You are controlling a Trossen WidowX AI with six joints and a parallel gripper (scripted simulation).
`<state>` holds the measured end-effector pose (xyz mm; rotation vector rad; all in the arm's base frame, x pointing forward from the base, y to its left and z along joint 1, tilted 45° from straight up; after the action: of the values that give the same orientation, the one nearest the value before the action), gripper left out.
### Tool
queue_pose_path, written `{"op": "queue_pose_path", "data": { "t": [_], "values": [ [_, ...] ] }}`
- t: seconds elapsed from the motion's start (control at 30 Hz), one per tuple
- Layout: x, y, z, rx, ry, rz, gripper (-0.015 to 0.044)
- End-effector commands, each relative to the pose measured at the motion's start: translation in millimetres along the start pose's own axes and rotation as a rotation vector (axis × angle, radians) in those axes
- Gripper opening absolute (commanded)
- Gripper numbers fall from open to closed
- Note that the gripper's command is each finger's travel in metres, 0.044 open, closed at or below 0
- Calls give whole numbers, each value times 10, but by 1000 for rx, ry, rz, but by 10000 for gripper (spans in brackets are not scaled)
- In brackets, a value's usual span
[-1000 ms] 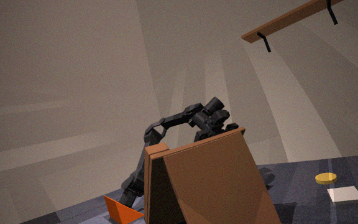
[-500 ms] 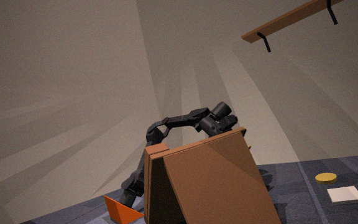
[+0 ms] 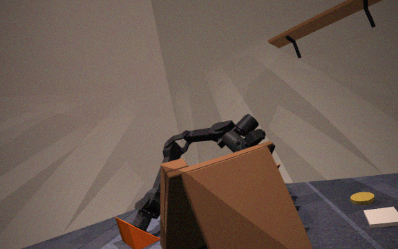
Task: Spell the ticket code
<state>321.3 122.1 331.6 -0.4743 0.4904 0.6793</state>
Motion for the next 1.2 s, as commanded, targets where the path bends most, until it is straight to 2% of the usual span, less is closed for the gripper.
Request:
{"op": "queue_pose_path", "data": {
  "t": [0.0,1.17],
  "values": [
    [-5,-3,-20,3,1,-4,0],
    [0,-25,-199,2,3,-4,0]
  ]
}}
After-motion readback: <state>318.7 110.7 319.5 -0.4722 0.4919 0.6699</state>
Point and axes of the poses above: the point midway between the two fingers, 35 mm back from their tips, its own x axis out along the fingers, its own z axis across the jaws, y = z × x, the point moved 6 cm from there along -x, back along the fingers, and after that the axes turned 14 degrees about x, right-handed, at the moved point
